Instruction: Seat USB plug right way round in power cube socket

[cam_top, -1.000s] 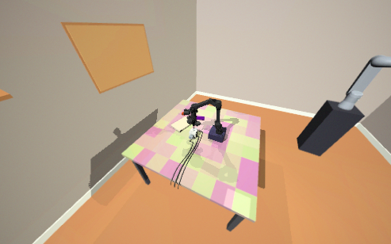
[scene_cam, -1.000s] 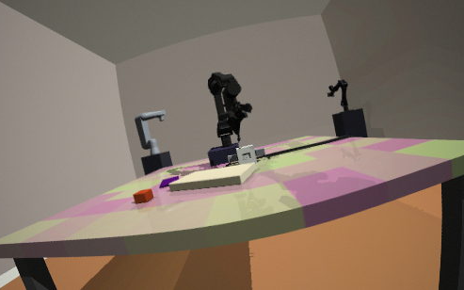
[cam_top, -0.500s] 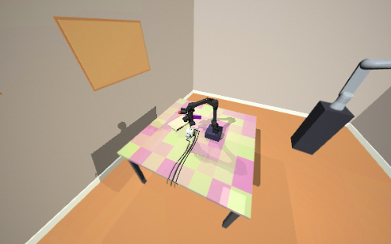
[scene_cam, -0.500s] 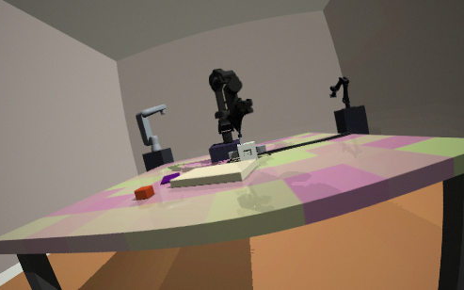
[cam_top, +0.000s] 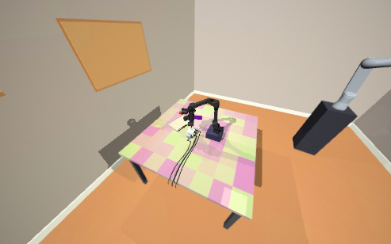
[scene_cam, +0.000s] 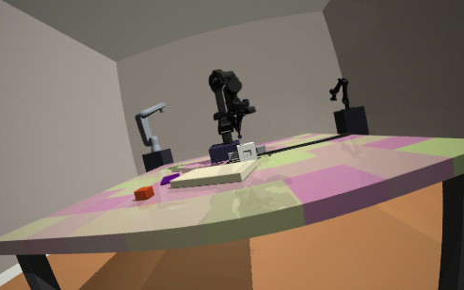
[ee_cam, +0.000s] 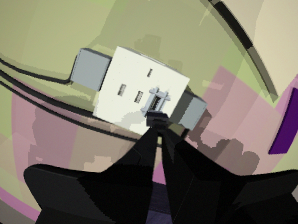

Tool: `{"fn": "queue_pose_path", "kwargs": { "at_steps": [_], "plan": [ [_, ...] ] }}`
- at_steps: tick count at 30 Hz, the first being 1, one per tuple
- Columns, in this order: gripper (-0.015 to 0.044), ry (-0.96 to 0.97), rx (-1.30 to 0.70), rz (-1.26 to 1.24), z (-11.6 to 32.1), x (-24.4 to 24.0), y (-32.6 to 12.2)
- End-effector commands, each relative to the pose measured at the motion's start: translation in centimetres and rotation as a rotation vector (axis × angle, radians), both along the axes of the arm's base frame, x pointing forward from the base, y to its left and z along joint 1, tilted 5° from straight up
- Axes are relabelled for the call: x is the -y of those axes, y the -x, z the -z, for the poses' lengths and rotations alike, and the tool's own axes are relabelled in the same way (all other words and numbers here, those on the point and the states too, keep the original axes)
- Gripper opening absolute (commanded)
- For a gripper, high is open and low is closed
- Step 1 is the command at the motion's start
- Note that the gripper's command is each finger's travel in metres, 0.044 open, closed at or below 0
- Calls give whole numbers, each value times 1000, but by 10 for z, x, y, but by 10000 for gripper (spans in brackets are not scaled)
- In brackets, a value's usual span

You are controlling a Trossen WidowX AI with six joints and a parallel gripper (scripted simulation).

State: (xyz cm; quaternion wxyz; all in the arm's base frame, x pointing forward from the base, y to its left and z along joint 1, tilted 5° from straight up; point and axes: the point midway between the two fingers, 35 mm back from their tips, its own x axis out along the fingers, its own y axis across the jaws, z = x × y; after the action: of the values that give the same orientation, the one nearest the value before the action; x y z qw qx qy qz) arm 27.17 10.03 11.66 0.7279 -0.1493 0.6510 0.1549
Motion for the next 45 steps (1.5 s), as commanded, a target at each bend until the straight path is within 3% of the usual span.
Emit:
{"fn": "queue_pose_path", "kwargs": {
  "at_steps": [1,45],
  "plan": [
    [0,-12,-5,119,0,0,0],
    [0,-131,-40,1265,0,0,0]
  ]
}}
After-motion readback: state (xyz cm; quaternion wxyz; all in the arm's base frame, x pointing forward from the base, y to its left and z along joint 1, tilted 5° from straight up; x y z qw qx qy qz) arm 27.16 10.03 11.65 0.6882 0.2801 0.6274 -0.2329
